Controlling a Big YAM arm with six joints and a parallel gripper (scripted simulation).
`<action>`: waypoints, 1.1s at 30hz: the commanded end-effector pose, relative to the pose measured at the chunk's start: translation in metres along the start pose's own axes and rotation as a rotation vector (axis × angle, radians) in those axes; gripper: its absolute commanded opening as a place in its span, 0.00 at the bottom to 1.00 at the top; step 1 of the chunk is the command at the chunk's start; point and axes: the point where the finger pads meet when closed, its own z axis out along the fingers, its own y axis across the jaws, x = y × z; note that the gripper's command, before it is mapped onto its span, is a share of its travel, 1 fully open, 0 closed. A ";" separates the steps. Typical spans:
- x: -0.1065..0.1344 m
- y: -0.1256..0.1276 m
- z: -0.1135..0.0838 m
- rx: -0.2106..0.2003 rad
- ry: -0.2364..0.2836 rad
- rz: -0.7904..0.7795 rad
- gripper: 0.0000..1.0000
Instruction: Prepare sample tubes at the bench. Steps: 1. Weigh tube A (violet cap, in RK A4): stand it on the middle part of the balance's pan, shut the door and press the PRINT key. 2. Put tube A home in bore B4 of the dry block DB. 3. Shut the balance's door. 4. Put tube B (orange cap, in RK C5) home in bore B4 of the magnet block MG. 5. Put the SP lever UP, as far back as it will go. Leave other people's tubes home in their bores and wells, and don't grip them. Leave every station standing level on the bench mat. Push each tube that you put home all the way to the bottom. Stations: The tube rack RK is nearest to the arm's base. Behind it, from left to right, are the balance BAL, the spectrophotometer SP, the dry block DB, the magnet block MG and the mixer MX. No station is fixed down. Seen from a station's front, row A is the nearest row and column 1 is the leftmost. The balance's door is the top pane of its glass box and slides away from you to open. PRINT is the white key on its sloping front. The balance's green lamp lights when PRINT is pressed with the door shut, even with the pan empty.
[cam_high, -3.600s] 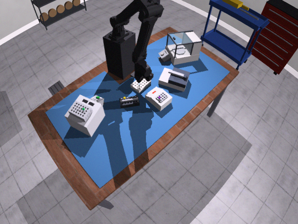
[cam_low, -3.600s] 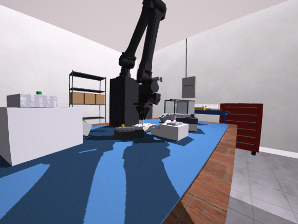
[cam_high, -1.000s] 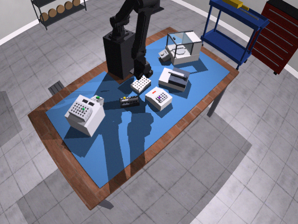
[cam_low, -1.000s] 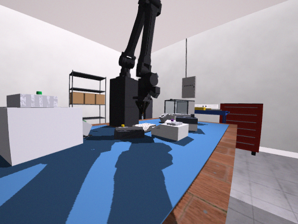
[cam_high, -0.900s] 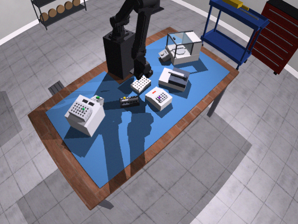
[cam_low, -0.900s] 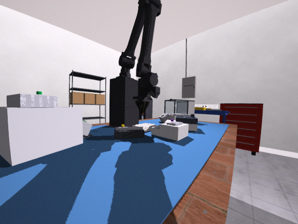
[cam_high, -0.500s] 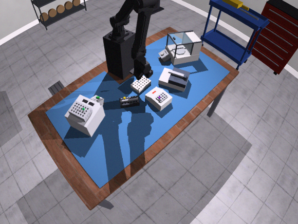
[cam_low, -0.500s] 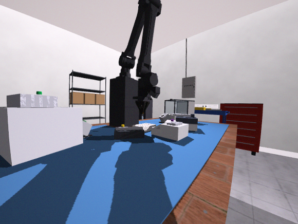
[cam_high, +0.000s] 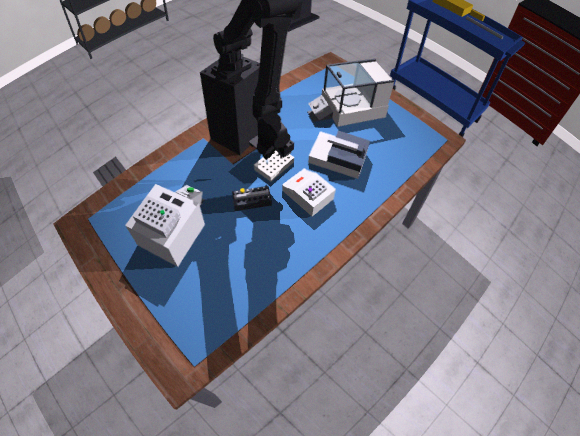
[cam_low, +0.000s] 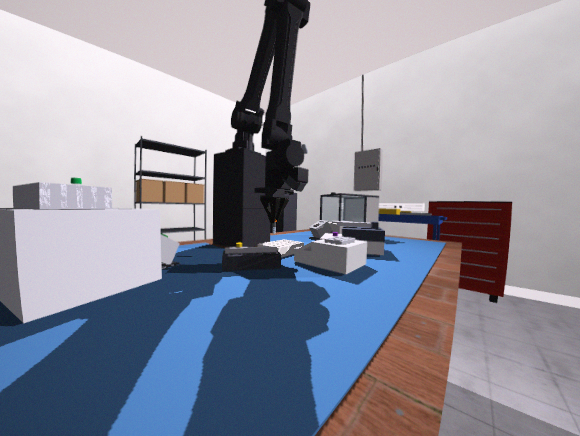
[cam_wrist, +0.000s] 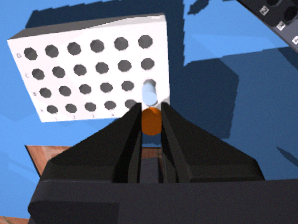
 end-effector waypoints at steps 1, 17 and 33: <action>-0.020 -0.029 -0.007 0.006 -0.027 0.111 0.09; -0.052 -0.127 0.000 -0.005 0.000 0.533 0.09; -0.064 -0.140 -0.006 0.002 -0.023 0.568 0.09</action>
